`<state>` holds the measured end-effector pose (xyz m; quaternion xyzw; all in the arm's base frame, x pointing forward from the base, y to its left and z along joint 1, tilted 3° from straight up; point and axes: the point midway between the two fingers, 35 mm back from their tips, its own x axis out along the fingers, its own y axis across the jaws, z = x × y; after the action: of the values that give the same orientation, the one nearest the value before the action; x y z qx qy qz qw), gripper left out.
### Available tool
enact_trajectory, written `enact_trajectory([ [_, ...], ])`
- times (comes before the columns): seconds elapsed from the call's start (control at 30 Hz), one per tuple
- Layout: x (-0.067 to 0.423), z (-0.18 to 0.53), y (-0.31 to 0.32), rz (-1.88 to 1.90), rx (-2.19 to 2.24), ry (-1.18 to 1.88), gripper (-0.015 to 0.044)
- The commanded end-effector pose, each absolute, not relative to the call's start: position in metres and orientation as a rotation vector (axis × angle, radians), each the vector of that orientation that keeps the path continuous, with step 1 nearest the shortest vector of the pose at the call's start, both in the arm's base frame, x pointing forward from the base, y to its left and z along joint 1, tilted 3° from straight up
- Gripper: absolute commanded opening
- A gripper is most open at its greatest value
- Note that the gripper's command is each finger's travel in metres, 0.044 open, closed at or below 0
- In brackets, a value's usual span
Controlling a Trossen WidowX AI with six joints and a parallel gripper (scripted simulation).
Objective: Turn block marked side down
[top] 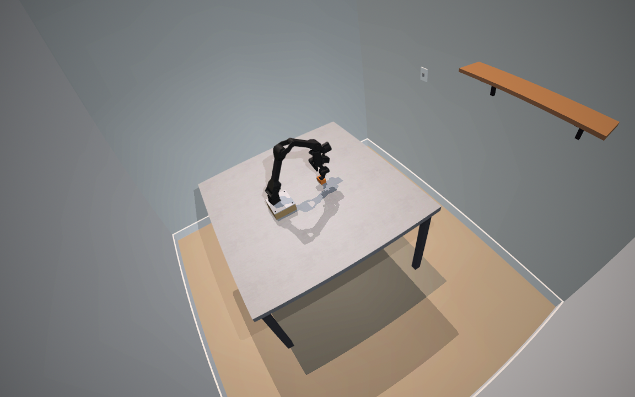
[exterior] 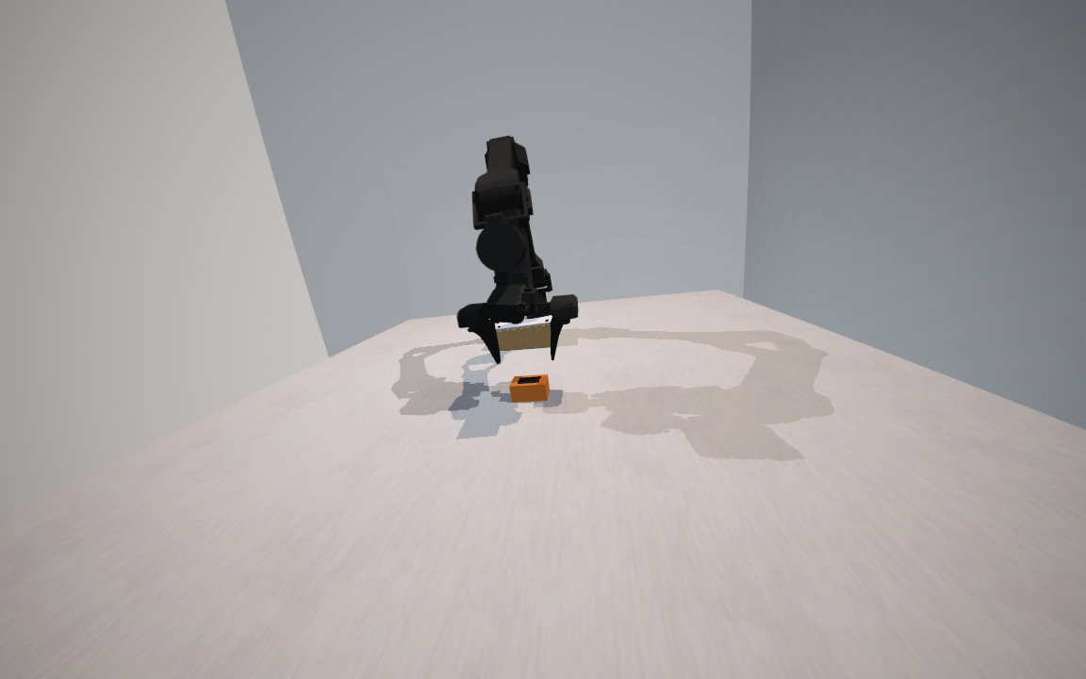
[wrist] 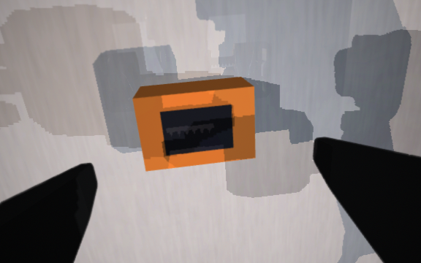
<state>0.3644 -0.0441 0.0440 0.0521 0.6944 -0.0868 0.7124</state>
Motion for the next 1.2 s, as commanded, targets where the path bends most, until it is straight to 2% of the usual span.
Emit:
enact_trajectory([
  [0.0, 0.364, 0.032, -0.044, -0.185, 0.115, 1.542, 0.044],
  [1.0, 0.365, -0.008, -0.046, -0.185, 0.115, 1.542, 0.044],
  [1.17, 0.365, -0.008, -0.046, -0.185, 0.115, 1.542, 0.0309],
])
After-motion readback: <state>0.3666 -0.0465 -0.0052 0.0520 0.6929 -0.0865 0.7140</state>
